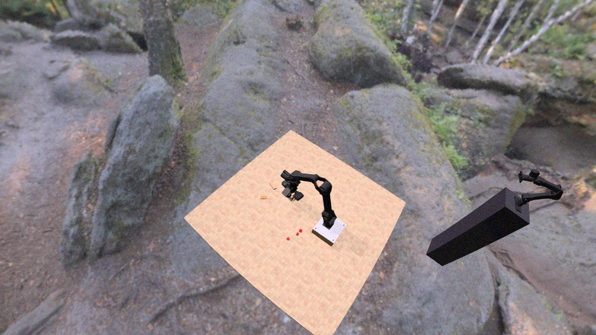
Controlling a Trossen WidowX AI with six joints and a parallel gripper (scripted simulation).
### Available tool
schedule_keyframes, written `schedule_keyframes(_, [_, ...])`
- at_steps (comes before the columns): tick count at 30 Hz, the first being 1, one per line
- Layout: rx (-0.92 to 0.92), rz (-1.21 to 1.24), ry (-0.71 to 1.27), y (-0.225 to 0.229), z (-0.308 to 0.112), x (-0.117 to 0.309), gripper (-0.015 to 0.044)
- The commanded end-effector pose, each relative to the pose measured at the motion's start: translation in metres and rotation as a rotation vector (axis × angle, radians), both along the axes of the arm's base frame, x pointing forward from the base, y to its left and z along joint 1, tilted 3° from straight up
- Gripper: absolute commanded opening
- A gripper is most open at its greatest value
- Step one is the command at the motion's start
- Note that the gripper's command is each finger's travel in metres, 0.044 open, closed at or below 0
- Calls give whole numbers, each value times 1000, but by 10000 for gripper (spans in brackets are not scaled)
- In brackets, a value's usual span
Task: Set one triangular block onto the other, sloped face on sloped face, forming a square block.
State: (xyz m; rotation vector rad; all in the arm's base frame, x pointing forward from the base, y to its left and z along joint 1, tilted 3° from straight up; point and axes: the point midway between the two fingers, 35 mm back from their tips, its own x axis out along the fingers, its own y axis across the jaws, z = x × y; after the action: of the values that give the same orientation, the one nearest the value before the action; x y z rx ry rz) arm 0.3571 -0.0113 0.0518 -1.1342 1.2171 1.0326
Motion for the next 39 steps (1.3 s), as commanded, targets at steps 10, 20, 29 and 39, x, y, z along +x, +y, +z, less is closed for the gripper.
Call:
schedule_keyframes(10, [4, 3, 0, -3, -9, 0, 0])
schedule_keyframes(20, [4, 3, 0, -5, -15, 0, 0])
schedule_keyframes(29, [4, 3, 0, -7, -18, 0, 0])
schedule_keyframes(39, [4, 3, 0, -7, -18, 0, 0])
